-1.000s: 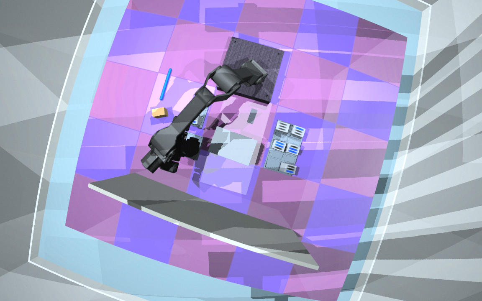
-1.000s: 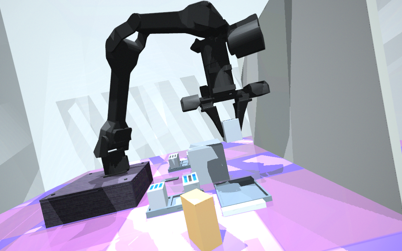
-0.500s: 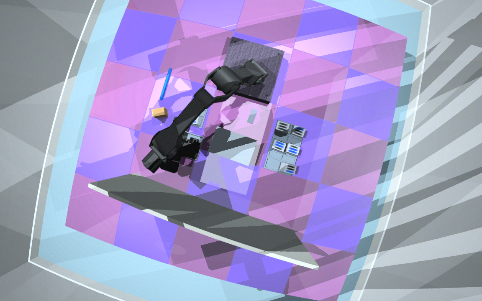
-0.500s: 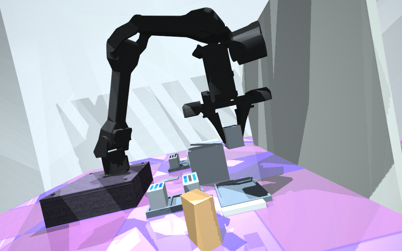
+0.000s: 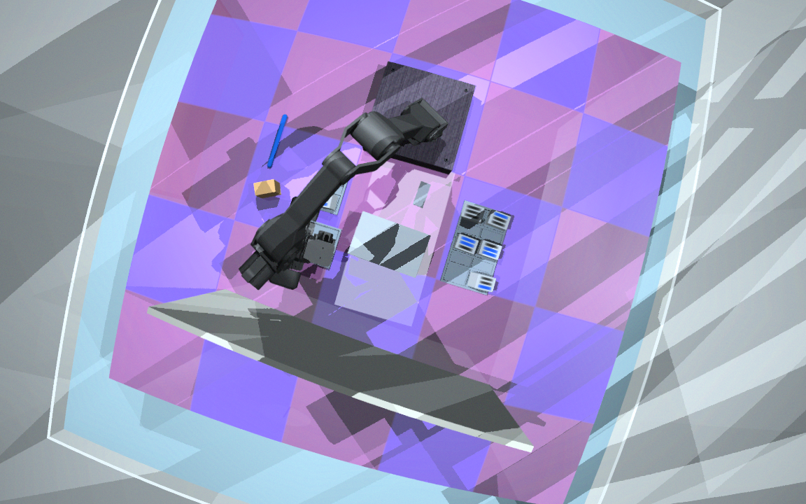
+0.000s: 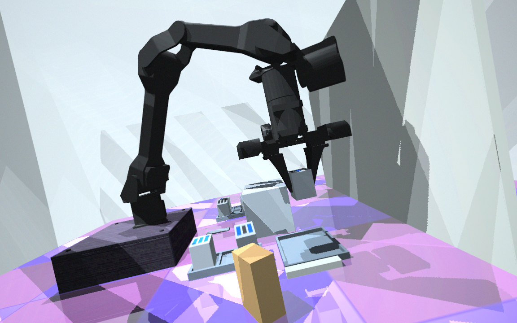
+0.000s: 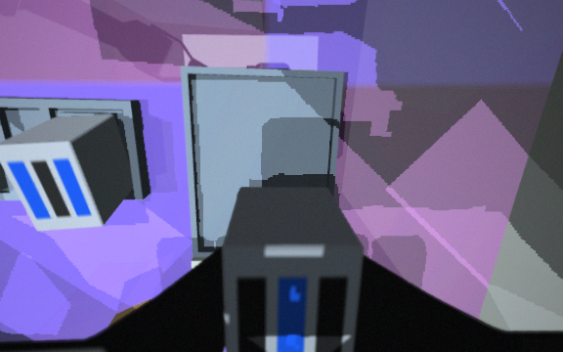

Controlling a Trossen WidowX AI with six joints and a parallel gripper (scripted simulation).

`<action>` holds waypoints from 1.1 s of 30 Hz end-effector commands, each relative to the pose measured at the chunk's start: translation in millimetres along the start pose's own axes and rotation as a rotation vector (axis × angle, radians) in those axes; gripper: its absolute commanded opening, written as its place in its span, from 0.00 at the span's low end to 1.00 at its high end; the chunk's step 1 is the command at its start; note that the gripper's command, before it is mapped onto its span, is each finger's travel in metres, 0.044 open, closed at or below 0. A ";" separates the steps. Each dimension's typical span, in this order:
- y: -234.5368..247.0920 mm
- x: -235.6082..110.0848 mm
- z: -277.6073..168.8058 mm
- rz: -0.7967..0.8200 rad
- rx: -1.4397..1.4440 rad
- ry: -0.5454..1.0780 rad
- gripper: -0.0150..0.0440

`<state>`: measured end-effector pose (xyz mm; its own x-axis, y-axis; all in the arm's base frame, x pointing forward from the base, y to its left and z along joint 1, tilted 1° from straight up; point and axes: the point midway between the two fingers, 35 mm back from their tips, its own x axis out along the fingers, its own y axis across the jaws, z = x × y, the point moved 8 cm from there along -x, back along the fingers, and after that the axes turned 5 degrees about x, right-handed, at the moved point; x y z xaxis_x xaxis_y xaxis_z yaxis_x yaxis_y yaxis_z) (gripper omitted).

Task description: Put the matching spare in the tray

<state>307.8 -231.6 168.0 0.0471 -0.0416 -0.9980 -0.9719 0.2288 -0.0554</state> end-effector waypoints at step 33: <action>2.6 35.6 1.2 0.006 -0.005 -0.004 0.25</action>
<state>308.4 -232.1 137.7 0.0470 -0.0415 -0.9980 -0.9719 0.2288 -0.0553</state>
